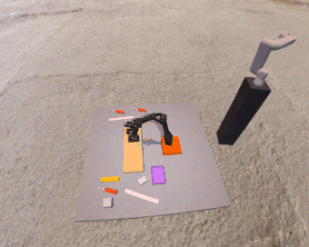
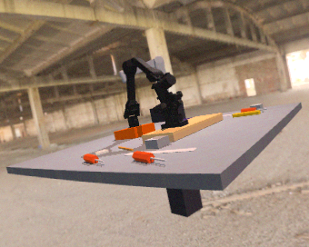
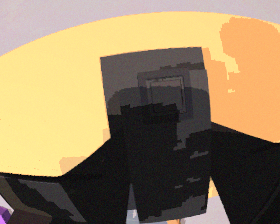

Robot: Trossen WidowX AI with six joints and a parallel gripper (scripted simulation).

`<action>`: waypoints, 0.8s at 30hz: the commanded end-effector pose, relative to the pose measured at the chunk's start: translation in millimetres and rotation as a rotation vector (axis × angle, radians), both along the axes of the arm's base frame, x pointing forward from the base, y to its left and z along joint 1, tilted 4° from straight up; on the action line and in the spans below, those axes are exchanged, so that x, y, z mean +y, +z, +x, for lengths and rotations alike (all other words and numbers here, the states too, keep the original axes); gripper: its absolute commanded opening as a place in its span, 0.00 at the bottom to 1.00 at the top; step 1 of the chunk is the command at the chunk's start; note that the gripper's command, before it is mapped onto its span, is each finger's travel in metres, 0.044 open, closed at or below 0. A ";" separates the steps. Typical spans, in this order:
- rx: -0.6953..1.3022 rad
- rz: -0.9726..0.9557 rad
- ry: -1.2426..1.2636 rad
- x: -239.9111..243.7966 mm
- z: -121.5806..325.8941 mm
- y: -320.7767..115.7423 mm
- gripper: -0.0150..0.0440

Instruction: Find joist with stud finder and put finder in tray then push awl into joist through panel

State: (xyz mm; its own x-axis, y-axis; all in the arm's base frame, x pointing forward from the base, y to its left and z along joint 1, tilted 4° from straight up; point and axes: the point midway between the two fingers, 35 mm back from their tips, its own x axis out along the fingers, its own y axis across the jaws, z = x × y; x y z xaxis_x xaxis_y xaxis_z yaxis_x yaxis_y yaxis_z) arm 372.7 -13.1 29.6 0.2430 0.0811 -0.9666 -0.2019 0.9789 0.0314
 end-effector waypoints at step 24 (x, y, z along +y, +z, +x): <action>-0.001 -0.011 -0.004 -44.1 9.1 -0.7 0.25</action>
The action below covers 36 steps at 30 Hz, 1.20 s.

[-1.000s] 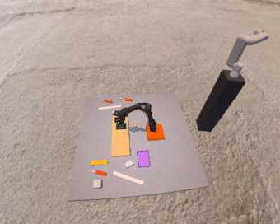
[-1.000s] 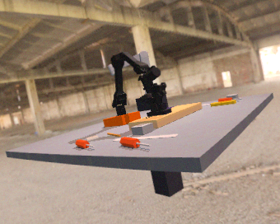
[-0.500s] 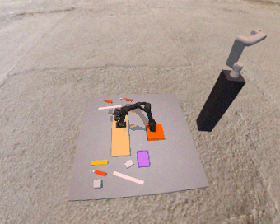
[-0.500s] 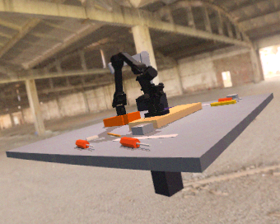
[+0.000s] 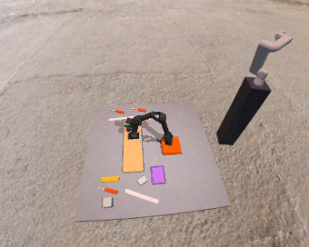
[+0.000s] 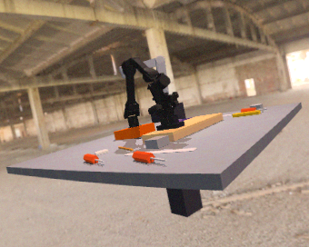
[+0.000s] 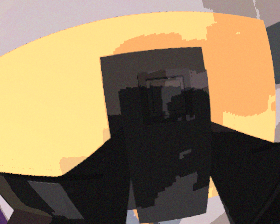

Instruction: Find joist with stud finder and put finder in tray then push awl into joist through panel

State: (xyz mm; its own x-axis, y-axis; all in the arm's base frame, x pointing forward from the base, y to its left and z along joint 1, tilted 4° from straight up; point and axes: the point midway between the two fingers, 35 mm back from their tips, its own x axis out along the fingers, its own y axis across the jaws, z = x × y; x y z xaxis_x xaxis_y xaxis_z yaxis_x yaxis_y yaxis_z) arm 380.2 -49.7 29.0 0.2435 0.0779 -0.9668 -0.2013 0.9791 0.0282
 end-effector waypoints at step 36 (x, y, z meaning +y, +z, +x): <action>-0.002 -0.013 -0.004 -62.7 12.7 -0.6 0.25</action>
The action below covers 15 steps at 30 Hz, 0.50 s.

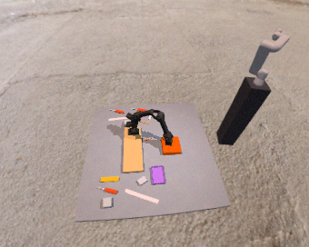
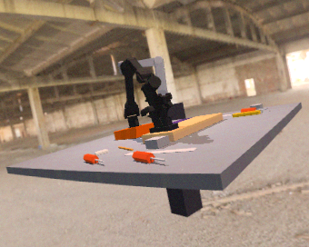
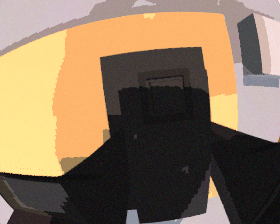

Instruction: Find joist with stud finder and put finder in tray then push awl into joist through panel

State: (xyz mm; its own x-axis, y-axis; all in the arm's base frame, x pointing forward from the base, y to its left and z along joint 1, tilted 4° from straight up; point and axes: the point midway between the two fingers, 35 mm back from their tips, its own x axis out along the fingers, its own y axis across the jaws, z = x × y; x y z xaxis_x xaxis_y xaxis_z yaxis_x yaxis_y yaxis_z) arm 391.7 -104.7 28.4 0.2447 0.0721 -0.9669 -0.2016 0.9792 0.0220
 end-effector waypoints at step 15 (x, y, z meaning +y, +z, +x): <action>0.000 -0.001 -0.002 -9.9 1.9 0.0 0.25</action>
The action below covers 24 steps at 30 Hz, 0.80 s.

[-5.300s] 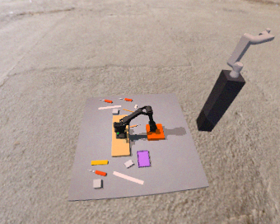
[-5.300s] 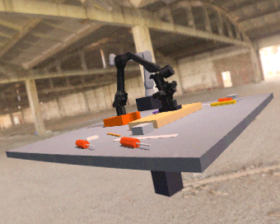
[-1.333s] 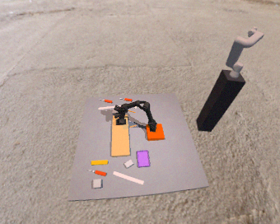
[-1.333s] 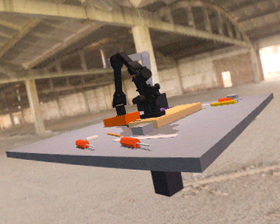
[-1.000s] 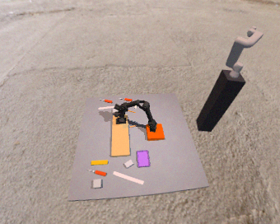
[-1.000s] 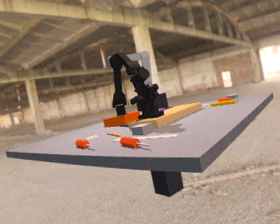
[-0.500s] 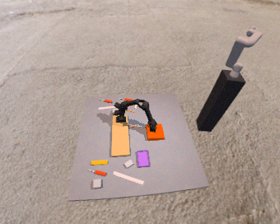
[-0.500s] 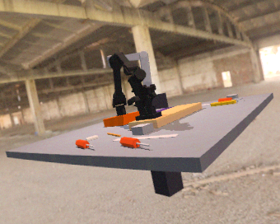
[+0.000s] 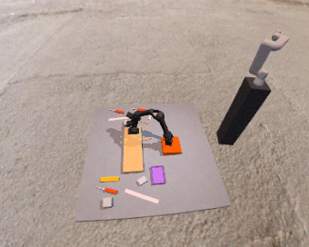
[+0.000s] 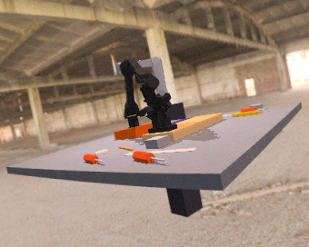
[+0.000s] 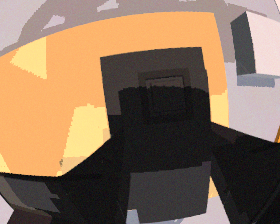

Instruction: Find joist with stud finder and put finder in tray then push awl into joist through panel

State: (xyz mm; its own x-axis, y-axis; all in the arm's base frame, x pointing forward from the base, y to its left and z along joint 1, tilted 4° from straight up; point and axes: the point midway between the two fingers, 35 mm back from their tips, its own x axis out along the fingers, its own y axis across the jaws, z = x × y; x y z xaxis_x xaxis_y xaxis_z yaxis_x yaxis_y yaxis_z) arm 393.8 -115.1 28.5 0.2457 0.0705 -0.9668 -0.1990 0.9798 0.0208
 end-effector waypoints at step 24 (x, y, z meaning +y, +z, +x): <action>0.000 -0.007 -0.001 -5.6 3.0 100.5 0.25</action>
